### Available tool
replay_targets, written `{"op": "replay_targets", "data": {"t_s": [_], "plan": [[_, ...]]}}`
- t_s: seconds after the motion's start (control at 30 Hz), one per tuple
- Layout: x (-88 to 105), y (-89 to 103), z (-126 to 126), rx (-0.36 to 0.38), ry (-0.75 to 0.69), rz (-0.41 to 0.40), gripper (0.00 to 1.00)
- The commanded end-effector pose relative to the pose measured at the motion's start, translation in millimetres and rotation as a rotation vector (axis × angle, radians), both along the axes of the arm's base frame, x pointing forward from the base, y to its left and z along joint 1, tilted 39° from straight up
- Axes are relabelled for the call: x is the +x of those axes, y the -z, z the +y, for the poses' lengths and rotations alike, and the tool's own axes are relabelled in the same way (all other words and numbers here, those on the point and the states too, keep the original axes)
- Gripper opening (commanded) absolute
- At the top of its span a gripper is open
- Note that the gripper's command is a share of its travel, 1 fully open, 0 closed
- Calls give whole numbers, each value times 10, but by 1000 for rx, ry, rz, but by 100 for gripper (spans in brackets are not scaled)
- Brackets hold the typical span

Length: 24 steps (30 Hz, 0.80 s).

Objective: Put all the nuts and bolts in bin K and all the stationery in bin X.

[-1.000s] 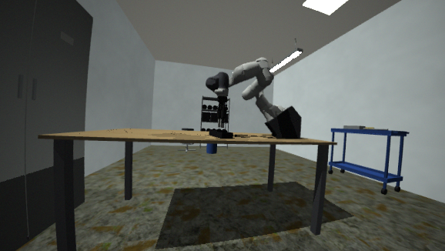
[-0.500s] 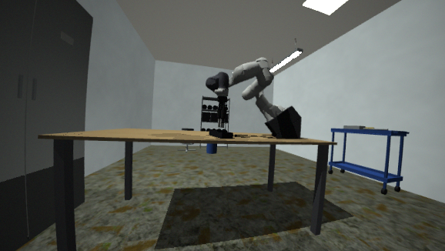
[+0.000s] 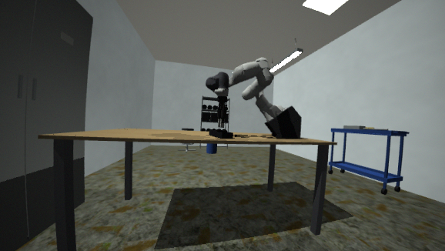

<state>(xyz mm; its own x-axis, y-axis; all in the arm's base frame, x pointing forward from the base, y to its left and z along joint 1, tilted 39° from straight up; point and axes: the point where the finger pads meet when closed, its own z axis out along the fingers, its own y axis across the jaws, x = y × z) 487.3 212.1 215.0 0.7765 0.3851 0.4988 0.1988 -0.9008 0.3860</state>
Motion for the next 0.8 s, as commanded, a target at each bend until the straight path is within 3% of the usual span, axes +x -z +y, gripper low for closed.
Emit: {"op": "replay_targets", "data": {"t_s": [0.0,0.73,0.77], "plan": [[-13,-4,-2,5,6,0,28],[-26,5,-4,5,6,0,28],[-69,13,-75,35,44,-10,18]]}}
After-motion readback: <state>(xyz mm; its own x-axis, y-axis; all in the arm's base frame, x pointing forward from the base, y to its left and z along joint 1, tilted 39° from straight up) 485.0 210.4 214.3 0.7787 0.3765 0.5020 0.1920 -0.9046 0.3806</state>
